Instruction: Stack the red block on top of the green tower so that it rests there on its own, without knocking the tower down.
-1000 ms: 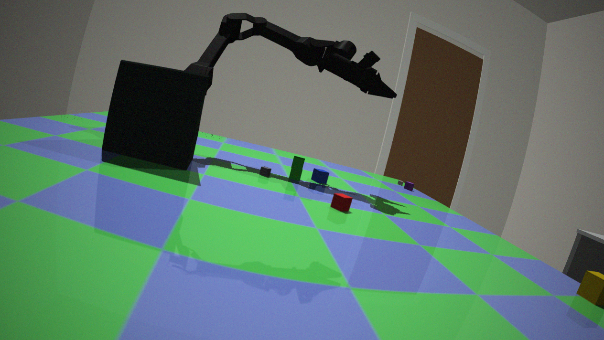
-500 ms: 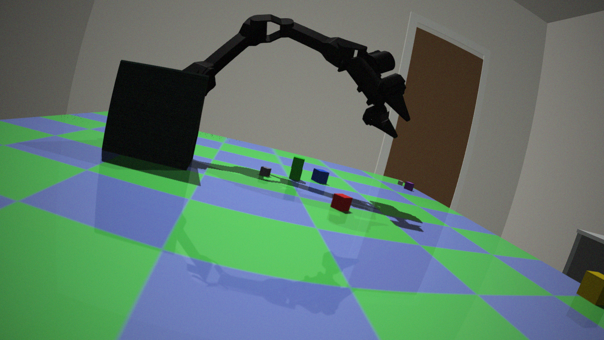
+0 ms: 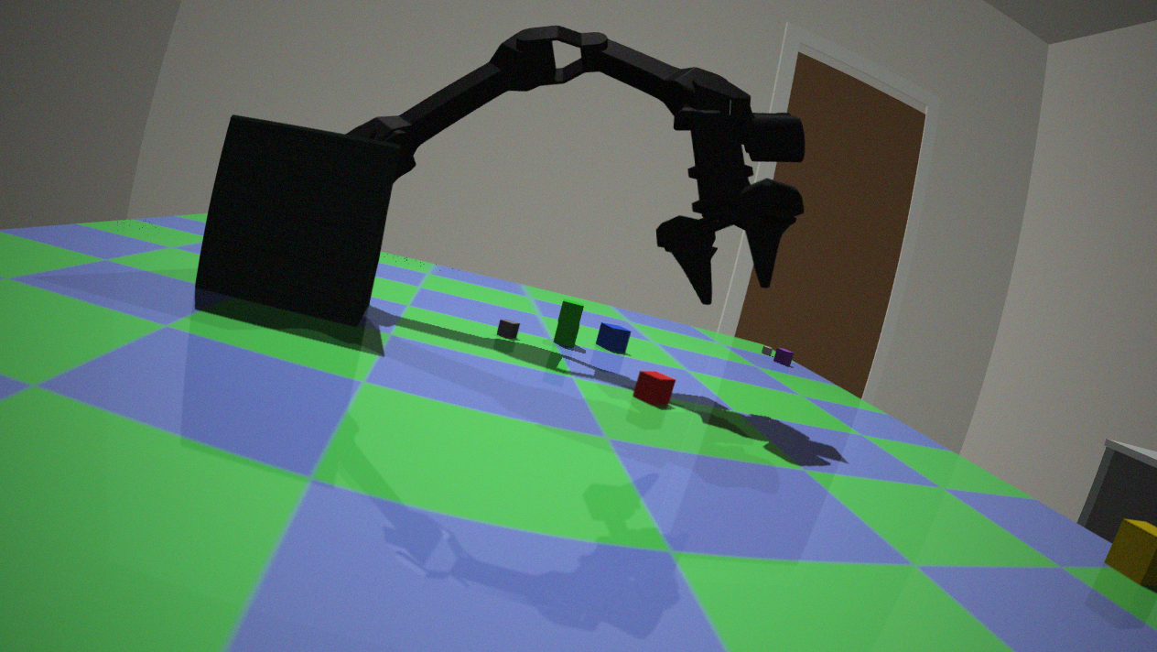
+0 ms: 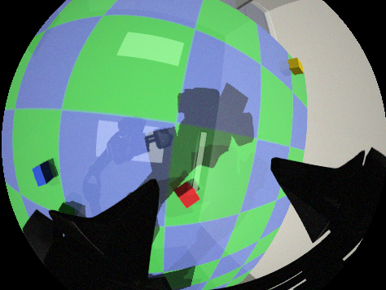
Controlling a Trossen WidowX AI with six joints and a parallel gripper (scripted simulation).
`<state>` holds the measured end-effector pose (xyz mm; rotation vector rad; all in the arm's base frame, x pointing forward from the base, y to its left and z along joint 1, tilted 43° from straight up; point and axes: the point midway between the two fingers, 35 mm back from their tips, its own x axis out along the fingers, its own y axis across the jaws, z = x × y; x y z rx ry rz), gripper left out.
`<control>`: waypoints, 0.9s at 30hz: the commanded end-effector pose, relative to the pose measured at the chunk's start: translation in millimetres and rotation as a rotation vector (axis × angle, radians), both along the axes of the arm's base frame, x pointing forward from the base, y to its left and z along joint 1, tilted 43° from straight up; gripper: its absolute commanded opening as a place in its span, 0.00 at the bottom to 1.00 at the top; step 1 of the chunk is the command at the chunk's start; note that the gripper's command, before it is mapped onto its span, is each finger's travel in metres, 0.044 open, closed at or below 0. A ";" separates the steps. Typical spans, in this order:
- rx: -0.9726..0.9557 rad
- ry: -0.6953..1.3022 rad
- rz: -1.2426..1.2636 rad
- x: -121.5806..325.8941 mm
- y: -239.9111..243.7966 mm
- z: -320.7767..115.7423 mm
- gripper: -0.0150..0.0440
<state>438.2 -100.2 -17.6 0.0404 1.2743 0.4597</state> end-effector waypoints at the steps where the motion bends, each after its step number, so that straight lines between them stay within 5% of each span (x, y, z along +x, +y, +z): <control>1: 0.067 0.037 0.119 -17.1 -5.2 -19.7 1.00; 12: 0.315 0.029 0.392 -61.9 -11.8 -52.6 1.00; 27: 0.321 0.027 0.396 -62.8 16.0 -82.0 1.00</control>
